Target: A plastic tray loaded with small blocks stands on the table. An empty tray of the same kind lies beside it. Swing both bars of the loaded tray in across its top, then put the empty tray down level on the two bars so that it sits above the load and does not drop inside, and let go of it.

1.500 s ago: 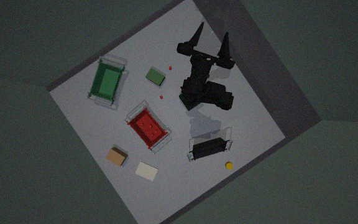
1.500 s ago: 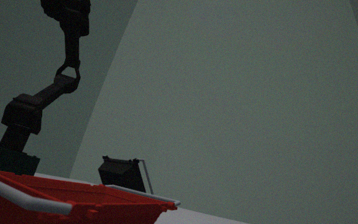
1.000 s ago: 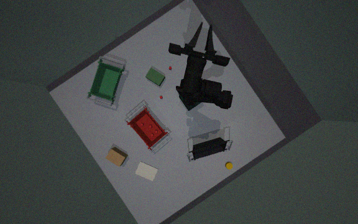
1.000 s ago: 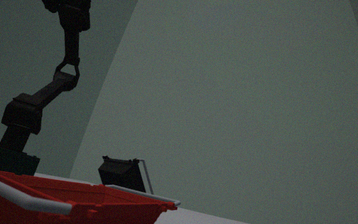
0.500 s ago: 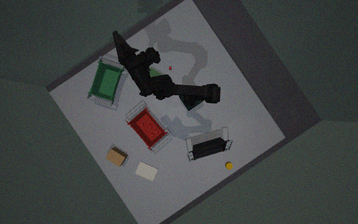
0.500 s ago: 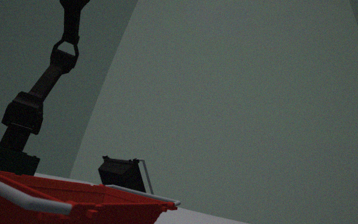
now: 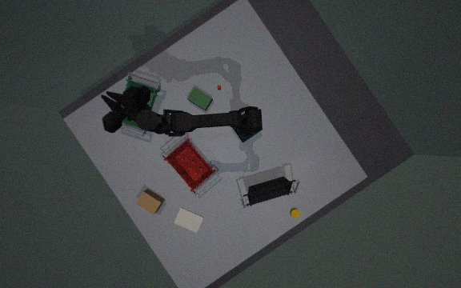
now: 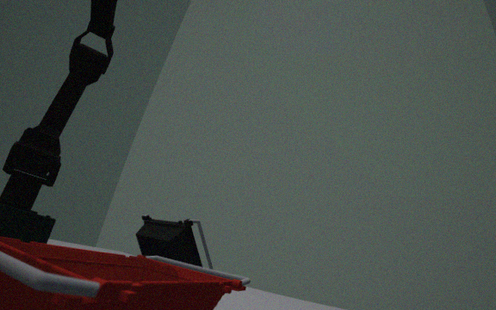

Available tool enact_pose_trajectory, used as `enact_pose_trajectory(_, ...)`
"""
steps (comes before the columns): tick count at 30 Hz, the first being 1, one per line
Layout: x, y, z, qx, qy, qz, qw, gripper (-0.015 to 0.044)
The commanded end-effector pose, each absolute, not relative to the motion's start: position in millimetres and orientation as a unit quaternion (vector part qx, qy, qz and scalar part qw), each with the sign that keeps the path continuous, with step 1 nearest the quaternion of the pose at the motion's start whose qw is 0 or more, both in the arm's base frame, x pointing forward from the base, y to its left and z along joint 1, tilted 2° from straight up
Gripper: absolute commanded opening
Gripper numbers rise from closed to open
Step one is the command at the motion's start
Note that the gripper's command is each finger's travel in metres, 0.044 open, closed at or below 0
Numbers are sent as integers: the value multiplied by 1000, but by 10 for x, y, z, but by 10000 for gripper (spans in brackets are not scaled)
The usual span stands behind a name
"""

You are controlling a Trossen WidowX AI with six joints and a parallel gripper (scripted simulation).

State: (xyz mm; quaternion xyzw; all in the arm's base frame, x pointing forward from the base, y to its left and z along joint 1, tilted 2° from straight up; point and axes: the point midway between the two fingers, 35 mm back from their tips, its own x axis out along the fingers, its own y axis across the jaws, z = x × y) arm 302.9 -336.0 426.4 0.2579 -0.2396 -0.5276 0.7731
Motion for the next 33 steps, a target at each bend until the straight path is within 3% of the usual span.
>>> enact_pose_trajectory(1,3487,-3351,3638,217,-75,-525,819,82)
enact_pose_trajectory(10,3992,-3118,2364,121,247,-443,853,82)
enact_pose_trajectory(21,3919,-2415,905,17,606,-158,779,82)
enact_pose_trajectory(26,3722,-2047,524,6,695,-11,719,82)
enact_pose_trajectory(33,3705,-2018,501,6,700,0,714,82)
